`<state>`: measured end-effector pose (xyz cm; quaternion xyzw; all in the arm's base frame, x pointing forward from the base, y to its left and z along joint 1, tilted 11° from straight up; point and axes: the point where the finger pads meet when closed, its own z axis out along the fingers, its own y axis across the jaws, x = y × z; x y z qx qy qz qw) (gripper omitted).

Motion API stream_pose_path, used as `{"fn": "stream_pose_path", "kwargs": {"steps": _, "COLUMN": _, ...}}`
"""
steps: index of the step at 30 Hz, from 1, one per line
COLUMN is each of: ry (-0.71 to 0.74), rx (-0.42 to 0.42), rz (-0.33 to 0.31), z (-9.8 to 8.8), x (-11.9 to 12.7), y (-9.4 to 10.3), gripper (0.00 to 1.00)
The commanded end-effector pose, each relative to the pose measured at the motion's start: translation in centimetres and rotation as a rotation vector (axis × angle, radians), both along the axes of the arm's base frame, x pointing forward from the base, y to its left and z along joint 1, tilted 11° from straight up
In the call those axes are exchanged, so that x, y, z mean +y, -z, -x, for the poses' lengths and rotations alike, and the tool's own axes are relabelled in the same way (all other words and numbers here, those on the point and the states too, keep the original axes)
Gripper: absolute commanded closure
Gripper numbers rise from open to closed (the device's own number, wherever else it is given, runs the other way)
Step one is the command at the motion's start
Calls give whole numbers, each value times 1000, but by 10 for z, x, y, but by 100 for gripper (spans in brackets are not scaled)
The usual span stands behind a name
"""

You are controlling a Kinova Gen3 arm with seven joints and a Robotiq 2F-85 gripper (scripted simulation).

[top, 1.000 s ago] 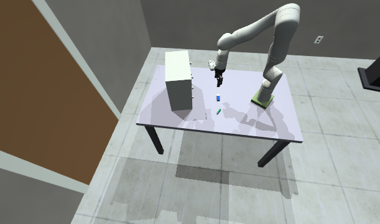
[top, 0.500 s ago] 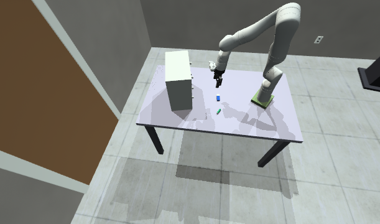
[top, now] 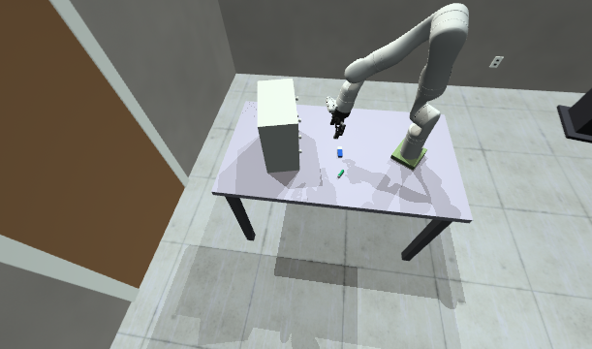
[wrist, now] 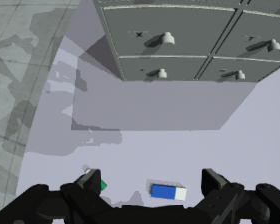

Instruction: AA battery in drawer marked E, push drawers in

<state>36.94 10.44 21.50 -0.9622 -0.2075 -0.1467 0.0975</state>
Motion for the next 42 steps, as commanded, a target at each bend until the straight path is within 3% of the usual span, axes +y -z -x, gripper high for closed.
{"fn": "stream_pose_path", "kwargs": {"steps": 1, "ry": 6, "rx": -10, "rz": -8, "z": 0, "x": -1, "y": 3, "gripper": 0}}
{"fn": "stream_pose_path", "kwargs": {"steps": 42, "ry": 28, "rx": -170, "rz": -85, "z": -20, "x": 13, "y": 26, "gripper": 0}}
